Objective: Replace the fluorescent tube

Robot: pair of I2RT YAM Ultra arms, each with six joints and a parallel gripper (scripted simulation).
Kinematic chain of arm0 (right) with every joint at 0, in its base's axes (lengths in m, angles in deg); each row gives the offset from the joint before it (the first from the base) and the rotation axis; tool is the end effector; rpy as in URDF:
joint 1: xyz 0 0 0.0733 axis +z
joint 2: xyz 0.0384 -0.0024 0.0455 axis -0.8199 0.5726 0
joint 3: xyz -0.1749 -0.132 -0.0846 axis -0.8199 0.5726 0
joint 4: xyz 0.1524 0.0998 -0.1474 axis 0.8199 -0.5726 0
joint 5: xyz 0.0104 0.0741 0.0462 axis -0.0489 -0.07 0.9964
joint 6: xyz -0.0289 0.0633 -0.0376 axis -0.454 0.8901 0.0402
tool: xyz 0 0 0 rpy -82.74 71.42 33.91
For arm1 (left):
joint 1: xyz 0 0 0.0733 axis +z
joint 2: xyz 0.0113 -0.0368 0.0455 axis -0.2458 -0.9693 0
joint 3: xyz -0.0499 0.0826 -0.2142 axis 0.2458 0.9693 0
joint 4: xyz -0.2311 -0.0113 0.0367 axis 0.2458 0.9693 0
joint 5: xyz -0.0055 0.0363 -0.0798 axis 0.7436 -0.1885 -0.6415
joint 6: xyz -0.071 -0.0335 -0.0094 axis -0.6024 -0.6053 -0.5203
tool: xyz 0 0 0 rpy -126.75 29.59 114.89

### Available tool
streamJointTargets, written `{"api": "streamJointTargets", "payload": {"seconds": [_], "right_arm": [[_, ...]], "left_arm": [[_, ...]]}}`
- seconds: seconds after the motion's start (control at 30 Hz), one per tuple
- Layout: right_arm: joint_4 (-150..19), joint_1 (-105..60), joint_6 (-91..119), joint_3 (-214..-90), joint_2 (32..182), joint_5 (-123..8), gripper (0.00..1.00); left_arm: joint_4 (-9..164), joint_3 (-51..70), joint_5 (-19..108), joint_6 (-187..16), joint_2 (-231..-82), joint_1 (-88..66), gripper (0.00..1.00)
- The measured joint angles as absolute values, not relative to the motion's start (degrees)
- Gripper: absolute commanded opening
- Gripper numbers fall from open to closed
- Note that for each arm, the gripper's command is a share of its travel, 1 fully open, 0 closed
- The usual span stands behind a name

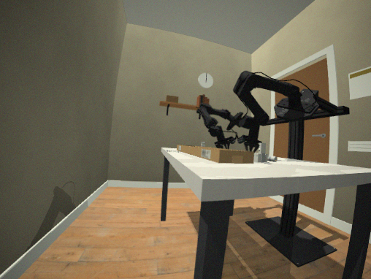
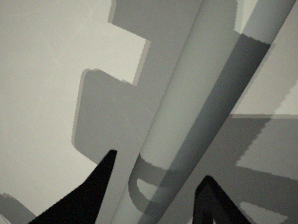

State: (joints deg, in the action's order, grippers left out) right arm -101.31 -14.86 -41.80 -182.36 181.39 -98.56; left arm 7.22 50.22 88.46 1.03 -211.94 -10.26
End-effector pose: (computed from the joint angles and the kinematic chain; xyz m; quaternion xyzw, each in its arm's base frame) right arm 0.3233 0.2216 -0.0705 0.7153 -0.6225 0.3053 0.0876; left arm 0.2731 -0.0742 -0.0370 0.6042 0.6110 0.4765 0.1859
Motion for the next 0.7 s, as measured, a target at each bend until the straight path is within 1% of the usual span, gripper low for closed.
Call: {"api": "streamJointTargets", "payload": {"seconds": [0.27, 0.7], "right_arm": [[-101.3, -14.8, -41.6, -182.3, 181.3, -98.4, 0.49], [-106.2, -11.9, -38.5, -183.0, 177.5, -98.1, 0.49]], "left_arm": [[7.2, 50.2, 88.5, 1.0, -212.0, -10.3, 0.11], [6.9, 50.2, 88.6, 1.1, -212.1, -10.3, 0.11]]}}
